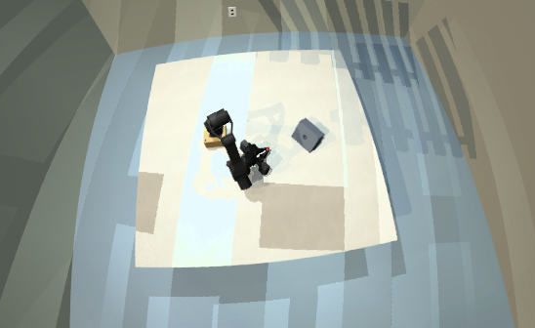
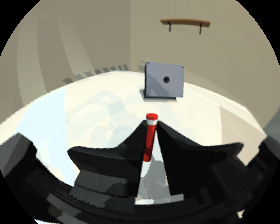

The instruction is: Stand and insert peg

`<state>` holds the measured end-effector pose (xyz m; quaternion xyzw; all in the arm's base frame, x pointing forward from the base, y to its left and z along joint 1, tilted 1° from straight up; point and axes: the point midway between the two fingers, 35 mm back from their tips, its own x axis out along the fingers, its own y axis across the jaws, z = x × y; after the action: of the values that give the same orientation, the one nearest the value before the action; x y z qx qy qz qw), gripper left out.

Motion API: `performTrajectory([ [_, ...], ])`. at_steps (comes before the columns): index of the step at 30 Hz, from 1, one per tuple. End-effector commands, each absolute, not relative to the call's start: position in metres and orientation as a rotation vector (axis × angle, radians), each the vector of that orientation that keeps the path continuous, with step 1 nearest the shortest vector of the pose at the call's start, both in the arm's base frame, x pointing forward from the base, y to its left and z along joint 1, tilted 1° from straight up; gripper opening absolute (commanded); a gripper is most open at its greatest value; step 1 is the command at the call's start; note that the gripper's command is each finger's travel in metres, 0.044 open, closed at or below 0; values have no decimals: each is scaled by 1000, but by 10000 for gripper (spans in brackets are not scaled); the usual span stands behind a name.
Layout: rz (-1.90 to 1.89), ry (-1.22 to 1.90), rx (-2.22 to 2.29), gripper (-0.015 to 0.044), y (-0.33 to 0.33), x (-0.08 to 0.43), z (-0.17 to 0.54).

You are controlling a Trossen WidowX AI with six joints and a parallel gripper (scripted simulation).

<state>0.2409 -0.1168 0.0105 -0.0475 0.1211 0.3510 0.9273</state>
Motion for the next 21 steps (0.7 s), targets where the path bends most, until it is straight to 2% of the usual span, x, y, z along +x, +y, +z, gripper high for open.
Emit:
performTrajectory([
  [1,720,249,-97,49,-118,240,8],
  [21,719,237,-102,49,-121,237,8],
])
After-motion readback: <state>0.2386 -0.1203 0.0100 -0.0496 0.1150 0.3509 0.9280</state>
